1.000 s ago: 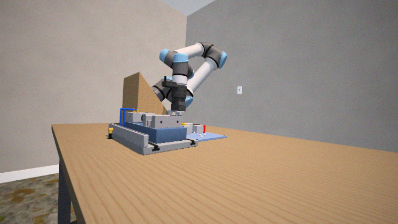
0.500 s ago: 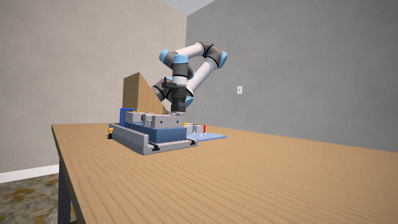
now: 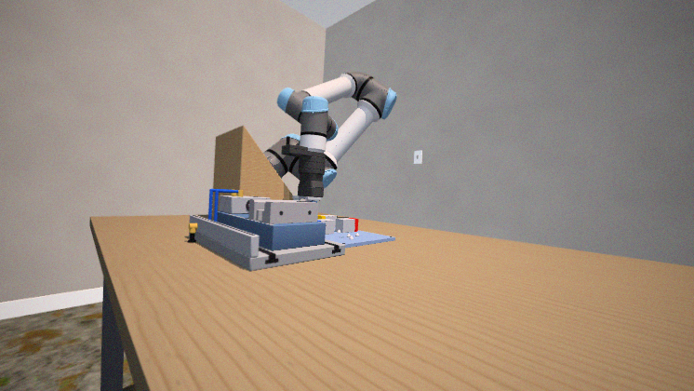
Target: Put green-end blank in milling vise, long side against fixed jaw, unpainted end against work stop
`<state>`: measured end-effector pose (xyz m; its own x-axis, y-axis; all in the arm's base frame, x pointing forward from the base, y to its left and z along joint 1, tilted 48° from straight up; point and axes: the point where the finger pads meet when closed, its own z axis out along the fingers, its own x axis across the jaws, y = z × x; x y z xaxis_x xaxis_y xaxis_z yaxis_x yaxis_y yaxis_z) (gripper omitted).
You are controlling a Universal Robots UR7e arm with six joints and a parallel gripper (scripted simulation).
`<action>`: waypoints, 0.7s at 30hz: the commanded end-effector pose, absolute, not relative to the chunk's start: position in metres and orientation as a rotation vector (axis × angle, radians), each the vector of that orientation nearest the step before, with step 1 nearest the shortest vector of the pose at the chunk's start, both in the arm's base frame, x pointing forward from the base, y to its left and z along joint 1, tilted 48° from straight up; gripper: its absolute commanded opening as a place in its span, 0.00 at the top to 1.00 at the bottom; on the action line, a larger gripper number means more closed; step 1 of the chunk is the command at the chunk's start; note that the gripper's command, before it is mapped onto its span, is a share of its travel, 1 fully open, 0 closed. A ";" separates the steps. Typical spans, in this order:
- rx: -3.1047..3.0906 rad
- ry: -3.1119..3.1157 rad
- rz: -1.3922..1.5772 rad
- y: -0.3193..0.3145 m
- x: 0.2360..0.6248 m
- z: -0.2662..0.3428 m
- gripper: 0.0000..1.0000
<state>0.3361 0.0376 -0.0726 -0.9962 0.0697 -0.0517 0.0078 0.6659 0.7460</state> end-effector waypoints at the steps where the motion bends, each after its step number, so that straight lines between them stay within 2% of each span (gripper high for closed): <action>1: 0.065 2.797 1.251 0.037 0.336 -0.073 0.00; 21: 0.065 2.797 1.251 0.043 0.337 -0.078 0.00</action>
<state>0.3367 0.0432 -0.0776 -0.9962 0.0697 -0.0518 0.0078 0.6659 0.7460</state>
